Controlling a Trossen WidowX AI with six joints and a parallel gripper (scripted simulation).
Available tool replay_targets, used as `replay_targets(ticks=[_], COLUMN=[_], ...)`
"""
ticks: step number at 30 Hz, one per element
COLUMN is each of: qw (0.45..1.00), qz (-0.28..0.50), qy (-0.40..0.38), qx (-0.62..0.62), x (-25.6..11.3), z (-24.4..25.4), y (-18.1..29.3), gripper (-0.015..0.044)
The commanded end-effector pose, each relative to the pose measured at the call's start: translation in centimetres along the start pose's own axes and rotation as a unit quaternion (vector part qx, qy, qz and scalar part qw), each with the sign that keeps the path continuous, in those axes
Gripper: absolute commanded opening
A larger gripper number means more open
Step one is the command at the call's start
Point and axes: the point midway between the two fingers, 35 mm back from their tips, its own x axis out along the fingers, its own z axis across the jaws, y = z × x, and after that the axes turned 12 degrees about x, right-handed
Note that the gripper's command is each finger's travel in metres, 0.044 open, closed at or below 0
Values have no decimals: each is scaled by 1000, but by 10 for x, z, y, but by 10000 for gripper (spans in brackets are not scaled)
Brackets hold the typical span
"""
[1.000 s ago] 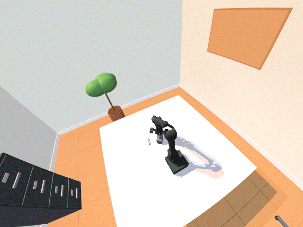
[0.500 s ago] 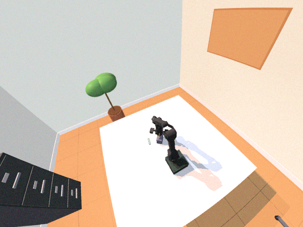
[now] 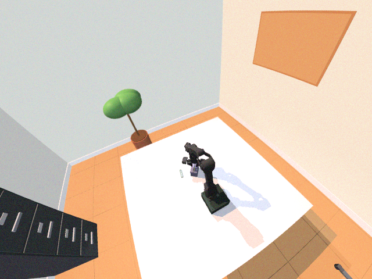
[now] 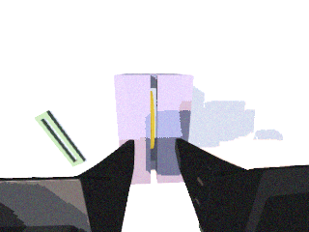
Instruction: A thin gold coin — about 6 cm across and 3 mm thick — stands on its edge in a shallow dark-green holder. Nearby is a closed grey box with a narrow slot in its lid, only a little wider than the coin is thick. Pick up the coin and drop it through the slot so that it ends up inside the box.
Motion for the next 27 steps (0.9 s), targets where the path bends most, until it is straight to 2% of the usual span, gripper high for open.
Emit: replay_targets(ticks=[1, 2, 10, 13, 15, 27], qw=[1000, 1000, 1000, 1000, 1000, 1000], qz=[0, 0, 0, 1, 1, 1], qy=[0, 0, 0, 1, 1, 1], qx=[0, 0, 0, 0, 0, 0], x=[0, 0, -21, -53, -63, -63], z=[0, 0, 0, -2, -3, -3], y=[0, 0, 0, 2, 3, 3], gripper=[161, 161, 371, 440, 440, 440])
